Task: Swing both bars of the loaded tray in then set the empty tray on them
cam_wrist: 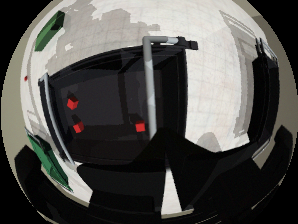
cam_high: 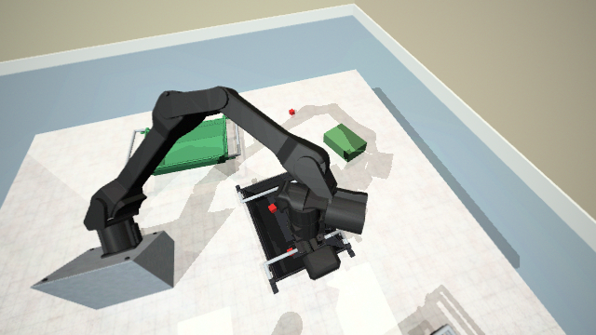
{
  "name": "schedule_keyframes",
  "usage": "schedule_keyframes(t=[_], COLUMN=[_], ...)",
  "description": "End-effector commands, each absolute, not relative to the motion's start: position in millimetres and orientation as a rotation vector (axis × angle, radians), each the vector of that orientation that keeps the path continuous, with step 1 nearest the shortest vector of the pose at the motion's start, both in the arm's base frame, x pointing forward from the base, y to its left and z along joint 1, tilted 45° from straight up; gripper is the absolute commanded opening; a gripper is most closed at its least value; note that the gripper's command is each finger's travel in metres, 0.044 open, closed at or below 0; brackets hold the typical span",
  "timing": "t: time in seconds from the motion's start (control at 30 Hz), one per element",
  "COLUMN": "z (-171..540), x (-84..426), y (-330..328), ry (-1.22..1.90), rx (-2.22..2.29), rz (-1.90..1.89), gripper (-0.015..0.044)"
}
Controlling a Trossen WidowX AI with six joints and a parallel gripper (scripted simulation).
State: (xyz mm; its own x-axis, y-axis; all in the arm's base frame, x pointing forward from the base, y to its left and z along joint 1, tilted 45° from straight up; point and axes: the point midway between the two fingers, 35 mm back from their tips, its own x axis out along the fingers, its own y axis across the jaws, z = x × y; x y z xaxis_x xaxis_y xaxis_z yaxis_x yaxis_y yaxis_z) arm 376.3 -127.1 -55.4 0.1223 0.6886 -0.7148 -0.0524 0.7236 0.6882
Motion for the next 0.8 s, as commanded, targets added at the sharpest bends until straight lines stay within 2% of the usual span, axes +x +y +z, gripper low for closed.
schedule_keyframes(t=[0.0,0.57,0.77], z=[-55.4,-55.4,-55.4], x=[376.3,376.3,376.3], y=[-126.9,-126.9,-126.9], ry=[1.353,1.353,1.353], rx=[0.582,0.582,0.582], rz=[0.588,0.588,0.588], gripper=[0.0000,0.0000,0.0157])
